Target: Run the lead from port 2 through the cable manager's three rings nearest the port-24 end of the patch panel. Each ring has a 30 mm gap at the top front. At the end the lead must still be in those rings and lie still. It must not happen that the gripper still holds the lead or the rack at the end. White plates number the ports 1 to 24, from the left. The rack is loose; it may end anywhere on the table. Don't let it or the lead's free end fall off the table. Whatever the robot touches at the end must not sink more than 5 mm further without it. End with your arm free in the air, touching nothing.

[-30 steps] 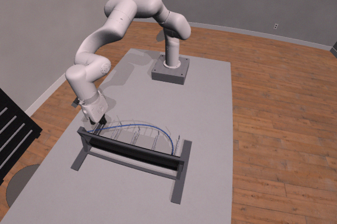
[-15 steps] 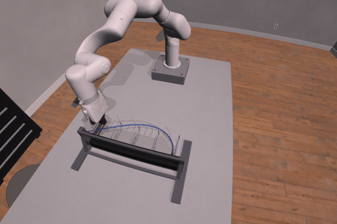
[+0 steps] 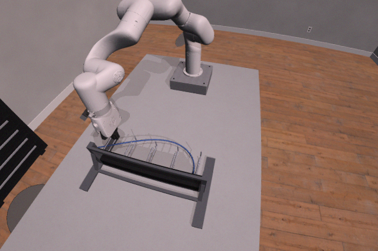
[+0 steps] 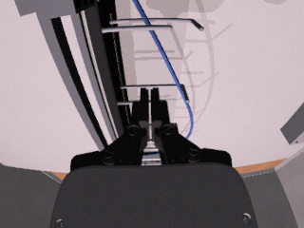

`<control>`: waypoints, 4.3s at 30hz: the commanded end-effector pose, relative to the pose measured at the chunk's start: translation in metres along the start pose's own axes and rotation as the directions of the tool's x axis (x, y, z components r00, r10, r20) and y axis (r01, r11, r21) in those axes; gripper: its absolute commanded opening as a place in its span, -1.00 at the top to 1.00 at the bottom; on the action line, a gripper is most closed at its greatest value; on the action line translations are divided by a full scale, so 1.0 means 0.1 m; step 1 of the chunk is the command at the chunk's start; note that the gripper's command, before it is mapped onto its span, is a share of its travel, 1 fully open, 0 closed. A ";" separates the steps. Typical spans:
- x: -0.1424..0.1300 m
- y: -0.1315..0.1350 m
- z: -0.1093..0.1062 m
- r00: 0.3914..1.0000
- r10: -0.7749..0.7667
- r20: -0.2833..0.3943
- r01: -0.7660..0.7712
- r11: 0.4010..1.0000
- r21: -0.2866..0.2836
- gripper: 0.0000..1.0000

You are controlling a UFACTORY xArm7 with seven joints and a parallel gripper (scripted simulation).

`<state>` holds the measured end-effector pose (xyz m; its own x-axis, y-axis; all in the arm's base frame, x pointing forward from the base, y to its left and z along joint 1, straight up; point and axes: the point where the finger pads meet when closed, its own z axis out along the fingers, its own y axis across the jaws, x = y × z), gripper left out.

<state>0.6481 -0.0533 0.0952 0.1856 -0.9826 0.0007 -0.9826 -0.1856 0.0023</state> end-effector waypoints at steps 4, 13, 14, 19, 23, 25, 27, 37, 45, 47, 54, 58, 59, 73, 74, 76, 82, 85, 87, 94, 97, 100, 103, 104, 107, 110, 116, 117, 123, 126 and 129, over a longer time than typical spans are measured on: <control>0.00 -0.01 -0.03 1.000 0.000 -0.002 0.000 1.000 0.006 1.00; 0.00 -0.01 -0.03 1.000 0.000 -0.002 0.000 1.000 0.006 1.00; 0.00 -0.01 -0.03 1.000 0.000 -0.002 0.000 1.000 0.006 1.00; 0.00 -0.01 -0.03 1.000 0.000 -0.002 0.000 1.000 0.006 1.00; 0.00 -0.01 -0.03 1.000 0.000 -0.002 0.000 1.000 0.006 1.00; 0.00 -0.01 -0.03 1.000 0.000 -0.002 0.000 1.000 0.006 1.00; 0.00 -0.01 -0.03 1.000 0.000 -0.002 0.000 1.000 0.006 1.00; 0.00 -0.01 -0.03 1.000 0.000 -0.002 0.000 1.000 0.006 1.00; 0.00 -0.01 -0.03 1.000 0.000 -0.002 0.000 1.000 0.006 1.00; 0.00 -0.01 -0.03 1.000 0.000 -0.002 0.000 1.000 0.006 1.00; -0.47 0.09 -0.06 1.000 -0.001 0.006 0.001 1.000 0.009 1.00; -0.86 0.23 -0.07 1.000 -0.002 0.009 0.002 1.000 0.010 1.00; -0.90 0.24 -0.07 1.000 -0.002 0.009 0.002 1.000 0.010 1.00; -1.87 0.87 -0.04 1.000 -0.002 0.002 0.002 1.000 0.006 1.00; -1.96 0.95 -0.03 1.000 -0.001 0.000 0.001 1.000 0.005 1.00; -2.02 1.01 -0.02 1.000 -0.001 -0.002 0.001 1.000 0.005 1.00; -2.02 1.02 -0.02 1.000 -0.001 -0.002 0.001 1.000 0.005 0.33; -2.02 1.02 -0.02 1.000 -0.001 -0.002 0.001 1.000 0.005 0.33; -2.02 1.02 -0.02 1.000 -0.001 -0.002 0.001 1.000 0.005 0.33; -2.02 1.02 -0.02 1.000 -0.001 -0.002 0.001 1.000 0.005 0.33; -2.02 1.02 -0.02 1.000 -0.001 -0.002 0.001 1.000 0.005 0.33; -2.02 1.02 -0.02 1.000 -0.001 -0.002 0.001 1.000 0.005 0.33; -2.02 1.02 -0.02 1.000 -0.001 -0.002 0.001 1.000 0.005 0.33; -2.02 1.02 -0.02 1.000 -0.001 -0.002 0.001 1.000 0.005 0.33; -2.02 1.02 -0.02 1.000 -0.001 -0.002 0.001 1.000 0.005 0.33; -2.02 1.02 -0.02 1.000 -0.001 -0.002 0.001 1.000 0.005 0.33; -2.02 1.02 -0.01 1.000 -0.001 -0.002 0.001 1.000 0.005 0.33; -2.02 1.02 -0.01 1.000 -0.001 -0.002 0.001 1.000 0.005 0.33; -2.02 1.01 0.01 1.000 -0.001 -0.002 0.001 1.000 0.005 0.33; -2.02 1.01 0.04 1.000 -0.001 -0.002 0.001 1.000 0.006 0.33; -2.02 1.01 0.09 1.000 -0.001 -0.002 0.001 1.000 0.006 0.33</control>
<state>0.5095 0.1264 0.0891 0.1860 -0.9825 0.0023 -0.9825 -0.1860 0.0009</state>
